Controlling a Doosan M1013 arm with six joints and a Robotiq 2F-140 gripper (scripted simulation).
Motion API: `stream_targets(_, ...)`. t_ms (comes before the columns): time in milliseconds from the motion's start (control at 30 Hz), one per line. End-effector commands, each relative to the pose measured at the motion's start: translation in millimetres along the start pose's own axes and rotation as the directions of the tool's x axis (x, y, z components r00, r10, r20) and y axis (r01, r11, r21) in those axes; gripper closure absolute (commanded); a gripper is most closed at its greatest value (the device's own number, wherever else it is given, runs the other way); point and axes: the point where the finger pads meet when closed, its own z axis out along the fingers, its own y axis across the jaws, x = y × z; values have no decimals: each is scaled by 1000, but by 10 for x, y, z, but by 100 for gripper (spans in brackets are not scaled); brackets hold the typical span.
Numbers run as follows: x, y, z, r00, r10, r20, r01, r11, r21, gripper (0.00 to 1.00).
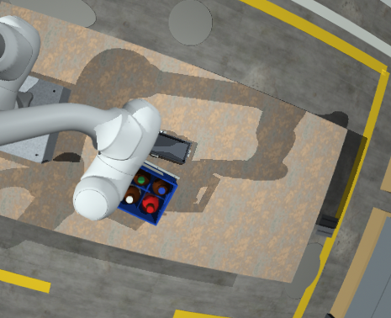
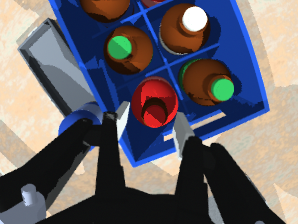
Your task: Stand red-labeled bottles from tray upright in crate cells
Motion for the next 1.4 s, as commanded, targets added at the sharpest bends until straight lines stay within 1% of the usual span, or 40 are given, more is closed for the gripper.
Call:
stream_targets(0,0,0,-9,1000,0,0,0,1000,0,62)
stream_targets(500,0,0,-387,1000,0,0,0,1000,0,62)
stream_targets(567,0,0,-387,1000,0,0,0,1000,0,62)
stream_targets(867,0,0,-572,1000,0,0,0,1000,0,62)
stream_targets(1067,0,0,-639,1000,0,0,0,1000,0,62)
stream_targets(1367,0,0,-662,1000,0,0,0,1000,0,62)
